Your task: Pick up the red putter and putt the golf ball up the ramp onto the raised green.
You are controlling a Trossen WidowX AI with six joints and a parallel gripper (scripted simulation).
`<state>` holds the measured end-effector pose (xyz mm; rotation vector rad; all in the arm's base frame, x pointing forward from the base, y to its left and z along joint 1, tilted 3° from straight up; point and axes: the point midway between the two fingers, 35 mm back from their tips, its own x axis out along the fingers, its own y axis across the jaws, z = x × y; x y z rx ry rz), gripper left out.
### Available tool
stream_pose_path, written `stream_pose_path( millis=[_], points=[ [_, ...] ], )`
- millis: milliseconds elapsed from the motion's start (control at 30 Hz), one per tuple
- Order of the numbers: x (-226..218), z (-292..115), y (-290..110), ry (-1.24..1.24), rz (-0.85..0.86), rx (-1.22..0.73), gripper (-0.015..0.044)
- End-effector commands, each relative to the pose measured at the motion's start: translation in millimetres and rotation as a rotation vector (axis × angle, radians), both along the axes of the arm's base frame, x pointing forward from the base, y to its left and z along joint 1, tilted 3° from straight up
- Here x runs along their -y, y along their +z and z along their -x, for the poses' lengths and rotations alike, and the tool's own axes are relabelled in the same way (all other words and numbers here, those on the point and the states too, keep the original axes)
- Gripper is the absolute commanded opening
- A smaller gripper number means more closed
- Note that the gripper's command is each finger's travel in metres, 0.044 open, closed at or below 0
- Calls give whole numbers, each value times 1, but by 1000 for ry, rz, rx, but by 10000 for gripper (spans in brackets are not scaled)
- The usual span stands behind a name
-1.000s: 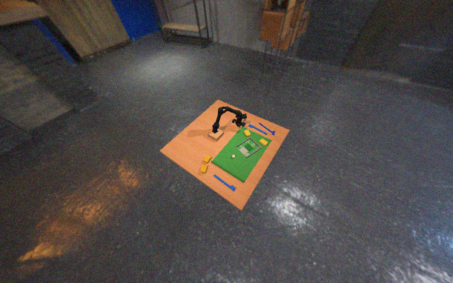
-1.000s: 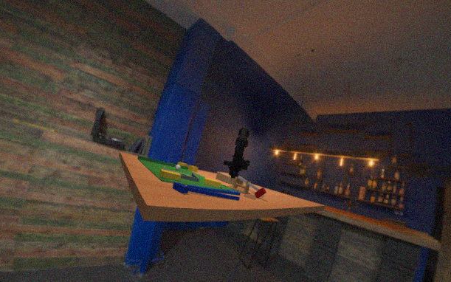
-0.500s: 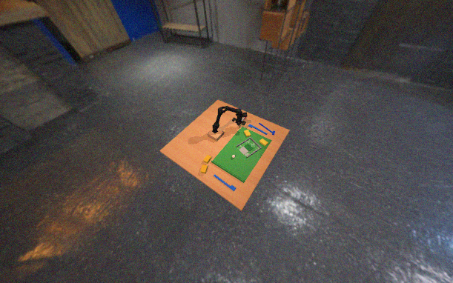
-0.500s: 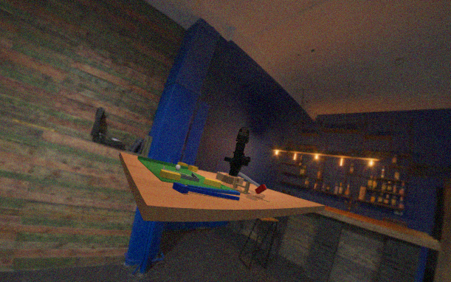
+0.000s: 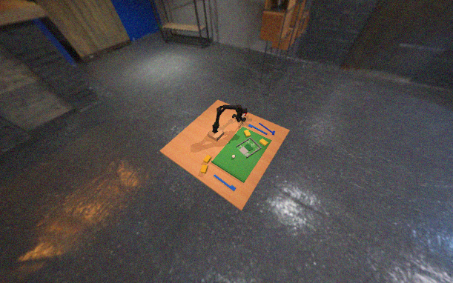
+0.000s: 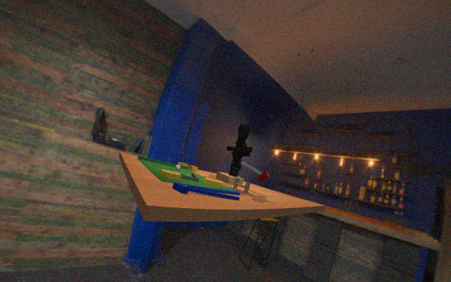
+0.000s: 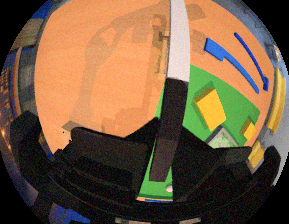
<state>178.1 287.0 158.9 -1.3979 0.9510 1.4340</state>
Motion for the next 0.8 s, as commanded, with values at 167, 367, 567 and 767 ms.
stream_pose_path(
  millis=[167,367,567,767],
  points=[
    [28,-31,-5,-174,4,-13,0],
    [55,-52,-6,-296,4,-15,0],
    [84,-71,-8,-418,4,-17,0],
    [113,-87,-10,-559,1,-23,0]
  ],
)
